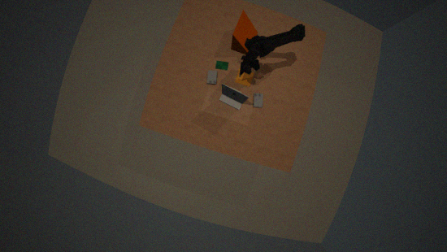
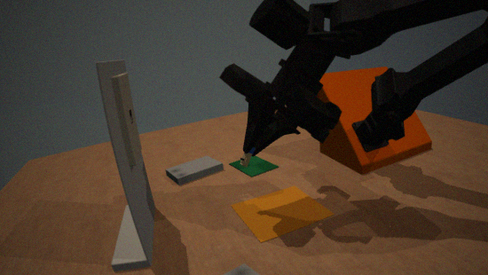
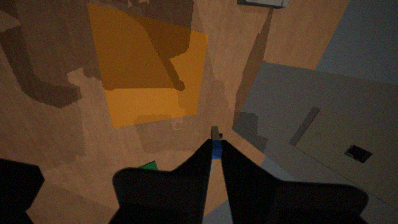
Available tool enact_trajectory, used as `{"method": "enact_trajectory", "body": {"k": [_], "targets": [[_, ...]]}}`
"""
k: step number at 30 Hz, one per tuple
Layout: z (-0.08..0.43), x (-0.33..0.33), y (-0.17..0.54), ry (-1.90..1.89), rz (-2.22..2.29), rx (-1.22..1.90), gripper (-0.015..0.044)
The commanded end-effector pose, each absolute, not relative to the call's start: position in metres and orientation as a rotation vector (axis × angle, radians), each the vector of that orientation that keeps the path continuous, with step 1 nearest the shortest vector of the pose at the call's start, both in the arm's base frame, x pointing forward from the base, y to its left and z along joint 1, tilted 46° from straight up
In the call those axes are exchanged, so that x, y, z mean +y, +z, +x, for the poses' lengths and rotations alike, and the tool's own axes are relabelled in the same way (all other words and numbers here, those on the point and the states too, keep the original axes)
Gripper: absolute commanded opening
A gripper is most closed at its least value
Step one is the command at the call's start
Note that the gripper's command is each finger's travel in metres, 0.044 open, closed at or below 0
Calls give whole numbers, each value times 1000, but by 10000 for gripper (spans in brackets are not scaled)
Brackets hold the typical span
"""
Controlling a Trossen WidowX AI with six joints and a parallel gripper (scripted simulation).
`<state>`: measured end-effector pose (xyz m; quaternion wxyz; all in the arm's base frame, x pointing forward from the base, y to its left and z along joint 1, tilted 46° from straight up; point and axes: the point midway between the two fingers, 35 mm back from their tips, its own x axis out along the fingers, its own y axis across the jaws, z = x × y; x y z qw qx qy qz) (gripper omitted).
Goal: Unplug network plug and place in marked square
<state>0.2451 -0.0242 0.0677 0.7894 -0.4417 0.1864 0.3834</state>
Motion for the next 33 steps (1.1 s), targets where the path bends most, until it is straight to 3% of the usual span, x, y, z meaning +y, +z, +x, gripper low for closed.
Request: {"method": "enact_trajectory", "body": {"k": [1, 13, 33], "targets": [[238, -15, 69, 901, -925, 332, 0], [223, 2, 83, 996, -843, 128, 0], [225, 10, 71, 1001, -845, 133, 0]]}}
